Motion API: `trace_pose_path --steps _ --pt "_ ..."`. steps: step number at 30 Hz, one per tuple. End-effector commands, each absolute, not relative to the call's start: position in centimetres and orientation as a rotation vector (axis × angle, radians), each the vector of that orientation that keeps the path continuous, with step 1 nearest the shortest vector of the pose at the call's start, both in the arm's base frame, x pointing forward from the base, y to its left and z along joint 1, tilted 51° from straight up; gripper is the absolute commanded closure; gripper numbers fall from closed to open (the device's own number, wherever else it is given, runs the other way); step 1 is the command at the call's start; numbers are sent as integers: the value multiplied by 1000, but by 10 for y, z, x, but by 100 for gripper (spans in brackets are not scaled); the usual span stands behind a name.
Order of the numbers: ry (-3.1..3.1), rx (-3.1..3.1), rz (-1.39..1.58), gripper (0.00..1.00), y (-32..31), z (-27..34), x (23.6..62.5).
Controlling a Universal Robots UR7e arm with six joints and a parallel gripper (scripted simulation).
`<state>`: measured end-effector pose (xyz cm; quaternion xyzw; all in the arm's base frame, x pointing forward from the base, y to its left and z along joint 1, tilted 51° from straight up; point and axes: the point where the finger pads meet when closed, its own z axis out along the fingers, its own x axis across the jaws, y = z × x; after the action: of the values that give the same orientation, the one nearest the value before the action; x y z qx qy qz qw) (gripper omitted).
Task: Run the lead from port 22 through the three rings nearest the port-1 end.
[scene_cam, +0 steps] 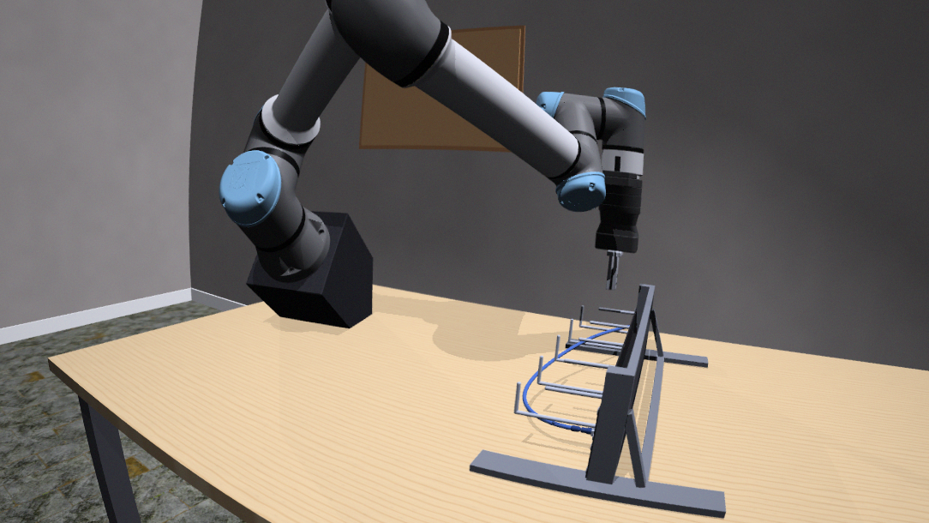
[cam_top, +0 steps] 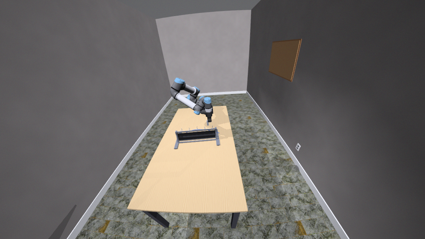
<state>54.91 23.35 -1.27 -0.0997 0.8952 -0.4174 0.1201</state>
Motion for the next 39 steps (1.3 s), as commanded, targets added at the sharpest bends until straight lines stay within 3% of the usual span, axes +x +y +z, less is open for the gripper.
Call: trace_pose_path --steps 1,12,23,34,35,39 --pt "2615 -291 -1218 100 234 -12 549" --pt "2616 -278 -1211 100 196 30 541" --pt "2610 -246 -1206 100 106 113 498" --pt "2607 -239 -1207 100 89 127 486" --pt "2607 -239 -1207 33 89 127 486" --pt "2607 -239 -1207 33 89 127 486"
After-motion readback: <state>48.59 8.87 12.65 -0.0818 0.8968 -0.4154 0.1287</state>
